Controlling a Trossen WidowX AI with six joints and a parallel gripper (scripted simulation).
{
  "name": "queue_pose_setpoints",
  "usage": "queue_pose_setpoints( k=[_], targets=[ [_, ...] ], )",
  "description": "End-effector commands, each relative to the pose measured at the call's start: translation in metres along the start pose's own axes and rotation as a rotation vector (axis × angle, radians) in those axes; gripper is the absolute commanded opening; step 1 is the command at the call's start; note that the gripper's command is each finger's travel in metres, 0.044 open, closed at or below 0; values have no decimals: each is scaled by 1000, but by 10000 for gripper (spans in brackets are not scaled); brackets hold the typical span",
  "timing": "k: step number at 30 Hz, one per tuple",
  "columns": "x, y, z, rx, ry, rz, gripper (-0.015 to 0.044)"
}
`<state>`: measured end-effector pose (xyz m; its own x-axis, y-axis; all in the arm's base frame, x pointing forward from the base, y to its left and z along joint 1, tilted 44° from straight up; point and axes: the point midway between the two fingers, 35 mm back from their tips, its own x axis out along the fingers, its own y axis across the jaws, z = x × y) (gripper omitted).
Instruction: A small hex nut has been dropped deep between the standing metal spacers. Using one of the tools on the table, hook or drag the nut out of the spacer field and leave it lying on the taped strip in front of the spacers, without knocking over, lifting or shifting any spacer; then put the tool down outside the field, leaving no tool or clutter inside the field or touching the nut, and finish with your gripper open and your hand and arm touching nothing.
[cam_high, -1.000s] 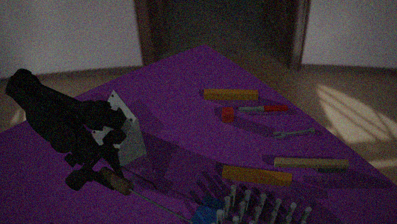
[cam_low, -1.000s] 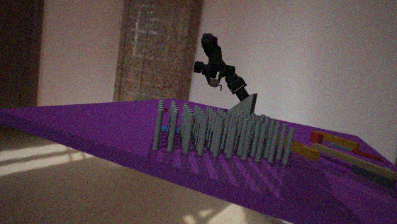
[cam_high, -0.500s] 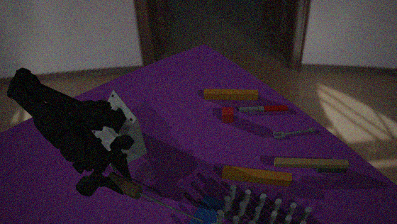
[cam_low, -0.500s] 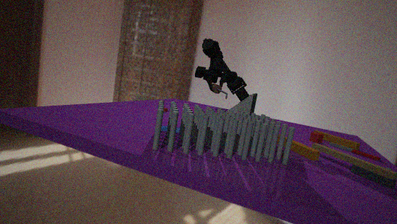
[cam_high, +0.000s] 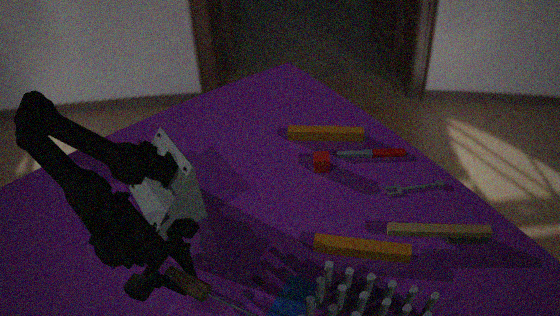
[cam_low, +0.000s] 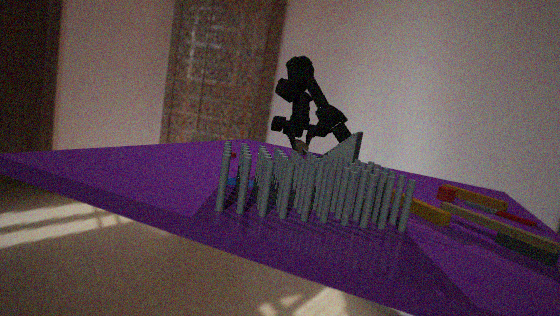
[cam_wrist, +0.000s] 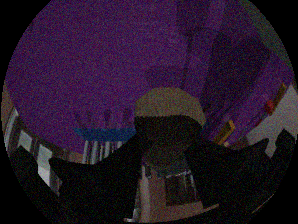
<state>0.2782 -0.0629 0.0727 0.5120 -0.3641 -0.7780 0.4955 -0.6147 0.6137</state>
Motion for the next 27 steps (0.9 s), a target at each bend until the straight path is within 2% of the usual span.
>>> queue_pose_setpoints(
  k=[1, 12, 27],
  targets=[
    [13, 0, 10, -4, 12, 1, 0],
    [40, -2, 43, -15, 15, 22, 0],
    [44, -2, 37, -14, 15, 22, 0]
  ],
)
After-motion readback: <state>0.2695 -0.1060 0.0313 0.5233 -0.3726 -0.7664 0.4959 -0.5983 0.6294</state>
